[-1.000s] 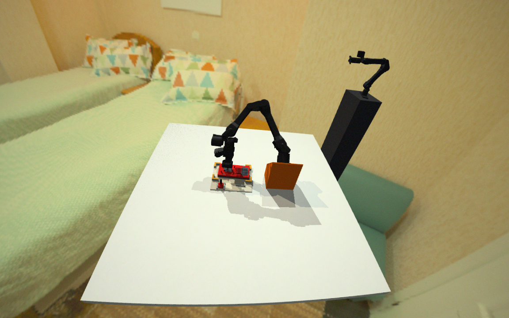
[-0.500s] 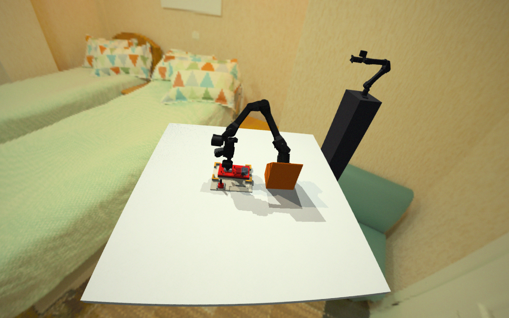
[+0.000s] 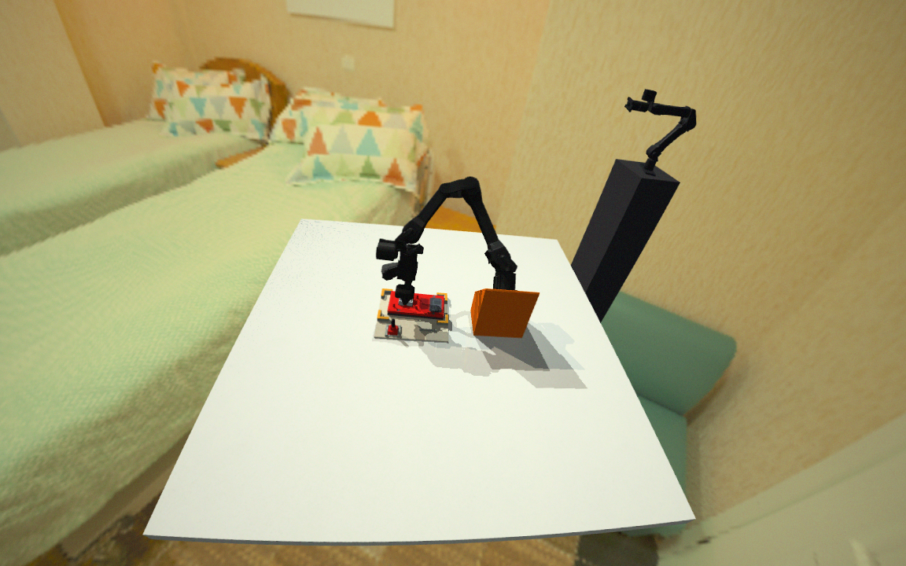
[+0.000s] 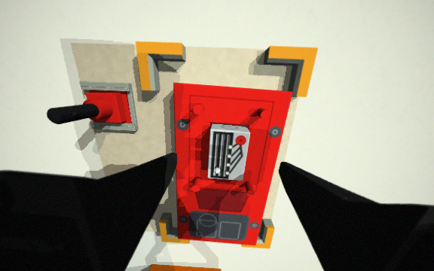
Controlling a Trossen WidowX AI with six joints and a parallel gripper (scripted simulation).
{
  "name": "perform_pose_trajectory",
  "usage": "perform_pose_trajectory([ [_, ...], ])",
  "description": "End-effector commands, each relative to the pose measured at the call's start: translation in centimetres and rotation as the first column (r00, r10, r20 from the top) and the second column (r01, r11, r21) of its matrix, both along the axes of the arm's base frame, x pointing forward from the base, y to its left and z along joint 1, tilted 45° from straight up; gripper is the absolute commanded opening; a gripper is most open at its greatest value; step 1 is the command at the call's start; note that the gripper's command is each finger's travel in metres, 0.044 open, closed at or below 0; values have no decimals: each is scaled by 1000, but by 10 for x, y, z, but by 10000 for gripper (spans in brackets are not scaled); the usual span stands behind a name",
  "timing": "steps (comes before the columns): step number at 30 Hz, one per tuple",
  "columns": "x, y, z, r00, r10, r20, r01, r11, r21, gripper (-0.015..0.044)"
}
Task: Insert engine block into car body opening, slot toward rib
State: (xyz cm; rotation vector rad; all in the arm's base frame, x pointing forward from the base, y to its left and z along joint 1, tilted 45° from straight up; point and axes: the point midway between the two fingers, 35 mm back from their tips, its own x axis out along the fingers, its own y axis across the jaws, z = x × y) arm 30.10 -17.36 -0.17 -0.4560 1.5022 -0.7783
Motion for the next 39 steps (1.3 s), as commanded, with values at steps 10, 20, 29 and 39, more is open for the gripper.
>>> perform_pose_trajectory([
  [10,-1,1,0,1000,1,-1,-1,1000,-3,99],
  [20,-1,1,0,1000,1,-1,-1,1000,-3,0],
  [29,-1,1,0,1000,1,-1,-1,1000,-3,0],
  [39,-1,1,0,1000,1,-1,-1,1000,-3,157],
])
